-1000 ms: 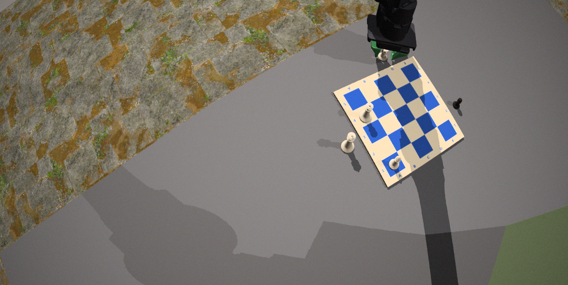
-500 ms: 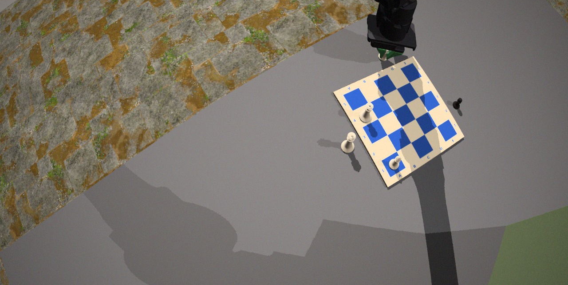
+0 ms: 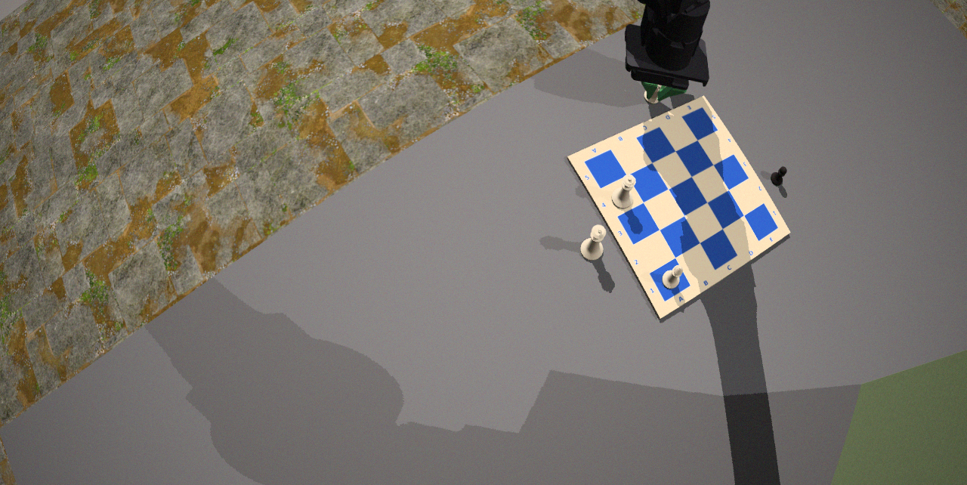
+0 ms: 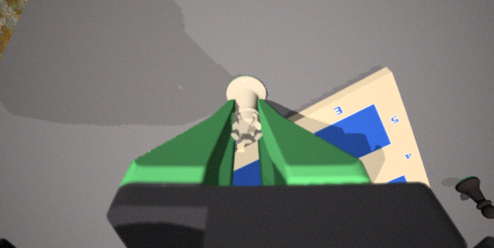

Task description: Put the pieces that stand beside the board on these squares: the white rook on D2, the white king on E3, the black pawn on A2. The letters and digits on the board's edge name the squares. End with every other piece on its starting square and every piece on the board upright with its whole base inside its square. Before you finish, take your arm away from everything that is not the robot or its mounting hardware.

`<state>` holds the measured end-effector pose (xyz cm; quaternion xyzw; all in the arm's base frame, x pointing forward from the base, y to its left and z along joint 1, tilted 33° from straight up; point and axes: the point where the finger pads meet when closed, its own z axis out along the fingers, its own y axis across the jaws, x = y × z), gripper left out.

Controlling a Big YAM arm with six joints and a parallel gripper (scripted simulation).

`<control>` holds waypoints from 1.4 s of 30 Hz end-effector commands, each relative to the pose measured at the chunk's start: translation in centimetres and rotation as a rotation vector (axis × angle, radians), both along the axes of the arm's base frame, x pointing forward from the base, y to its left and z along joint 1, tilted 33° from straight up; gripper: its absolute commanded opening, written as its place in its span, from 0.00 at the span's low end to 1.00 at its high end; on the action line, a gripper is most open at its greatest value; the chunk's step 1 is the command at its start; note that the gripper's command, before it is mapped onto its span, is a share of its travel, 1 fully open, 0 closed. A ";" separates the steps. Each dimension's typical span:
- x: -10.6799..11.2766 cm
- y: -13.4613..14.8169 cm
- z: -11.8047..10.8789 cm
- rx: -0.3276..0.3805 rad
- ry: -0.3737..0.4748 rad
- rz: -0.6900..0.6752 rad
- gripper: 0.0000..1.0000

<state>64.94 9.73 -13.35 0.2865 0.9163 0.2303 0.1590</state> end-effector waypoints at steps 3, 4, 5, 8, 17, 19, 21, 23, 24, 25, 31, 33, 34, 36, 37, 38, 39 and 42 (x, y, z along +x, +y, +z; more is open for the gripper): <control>0.8 0.5 0.7 0.005 -0.019 -0.007 0.00; 0.8 0.5 0.7 0.005 -0.019 -0.007 0.00; 0.8 0.5 0.7 0.005 -0.020 -0.007 0.00; 0.6 -0.2 2.4 0.006 -0.026 -0.016 0.00; -1.9 -3.1 6.8 -0.001 -0.026 -0.014 0.00; -2.2 -3.3 7.4 -0.001 -0.026 -0.014 0.00; -2.6 -3.4 8.0 -0.002 -0.026 -0.010 0.00; -3.2 -3.5 9.0 -0.002 -0.026 -0.006 0.00; -3.4 -3.6 9.4 -0.002 -0.026 -0.006 0.00; -3.5 -3.8 9.7 -0.002 -0.026 -0.007 0.00; -4.5 -3.9 7.8 -0.004 0.011 -0.004 0.00; -3.9 -3.9 8.2 -0.004 -0.002 -0.004 0.00; -3.7 -3.9 8.4 -0.004 -0.006 -0.004 0.00; -3.7 -3.9 8.4 -0.004 -0.006 -0.004 0.00; -3.7 -3.9 8.4 -0.004 -0.006 -0.004 0.00; -3.2 -3.8 10.2 -0.004 -0.037 -0.004 0.00; -3.4 -3.8 10.1 -0.004 -0.038 -0.004 0.00; -5.0 -2.4 9.4 0.013 -0.036 -0.019 0.00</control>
